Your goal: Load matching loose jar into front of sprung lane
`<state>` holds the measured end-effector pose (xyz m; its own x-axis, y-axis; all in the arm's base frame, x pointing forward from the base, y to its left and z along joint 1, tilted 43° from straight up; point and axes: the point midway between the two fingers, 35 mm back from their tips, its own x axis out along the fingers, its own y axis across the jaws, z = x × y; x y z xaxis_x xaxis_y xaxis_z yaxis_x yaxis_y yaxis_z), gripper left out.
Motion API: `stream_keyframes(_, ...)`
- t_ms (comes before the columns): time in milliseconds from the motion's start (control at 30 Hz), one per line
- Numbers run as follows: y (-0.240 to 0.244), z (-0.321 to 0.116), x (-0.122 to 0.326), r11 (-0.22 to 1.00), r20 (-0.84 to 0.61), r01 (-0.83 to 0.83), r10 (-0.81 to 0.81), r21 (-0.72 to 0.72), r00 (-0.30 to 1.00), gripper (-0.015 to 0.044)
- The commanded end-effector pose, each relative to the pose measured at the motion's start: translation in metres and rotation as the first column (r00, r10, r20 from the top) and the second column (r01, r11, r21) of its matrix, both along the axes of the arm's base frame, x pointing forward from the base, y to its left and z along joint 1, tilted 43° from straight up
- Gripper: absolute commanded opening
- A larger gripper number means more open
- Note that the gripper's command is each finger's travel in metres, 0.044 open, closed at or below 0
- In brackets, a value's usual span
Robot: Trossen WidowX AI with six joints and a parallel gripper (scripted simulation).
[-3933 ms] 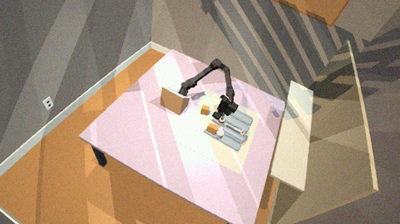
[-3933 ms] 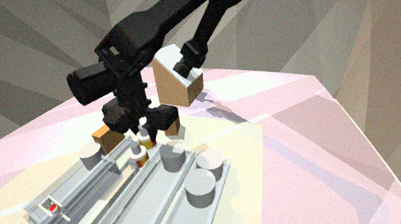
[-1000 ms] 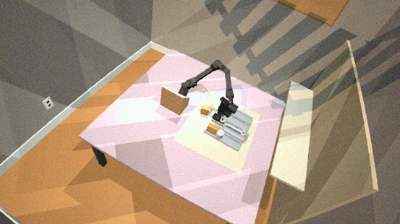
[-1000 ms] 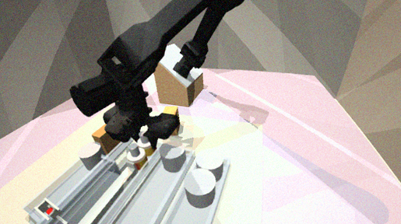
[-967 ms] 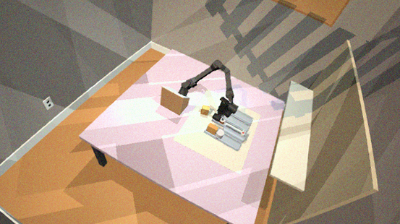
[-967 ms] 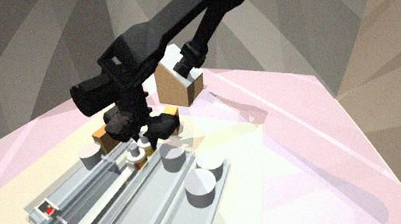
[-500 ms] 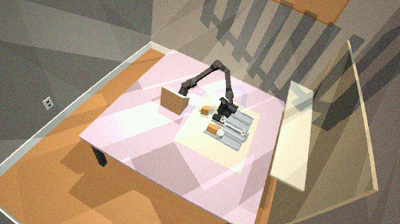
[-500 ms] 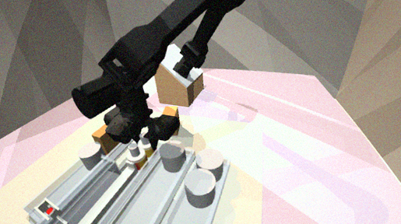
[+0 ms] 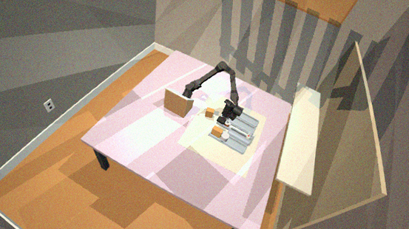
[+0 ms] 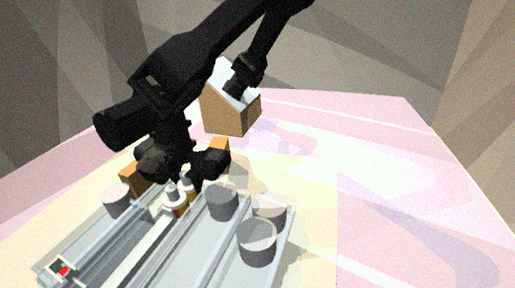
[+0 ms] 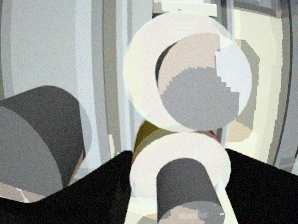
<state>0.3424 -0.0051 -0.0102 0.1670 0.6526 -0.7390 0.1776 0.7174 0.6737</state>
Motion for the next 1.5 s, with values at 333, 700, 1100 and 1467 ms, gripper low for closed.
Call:
stream_keyframes(333,0.0014,0.0008,-0.0005,1.000,0.010,0.000,0.000,0.004,1.000,0.0000)
stream_keyframes(700,0.0018,0.0008,-0.0023,1.000,0.010,0.000,0.000,0.004,1.000,0.0000)
stream_keyframes(1100,0.0023,0.0007,-0.0042,1.000,0.010,0.000,0.000,0.004,1.000,0.0000)
stream_keyframes(1467,0.0028,0.0006,-0.0060,1.000,0.010,0.000,0.000,0.004,1.000,0.0000)
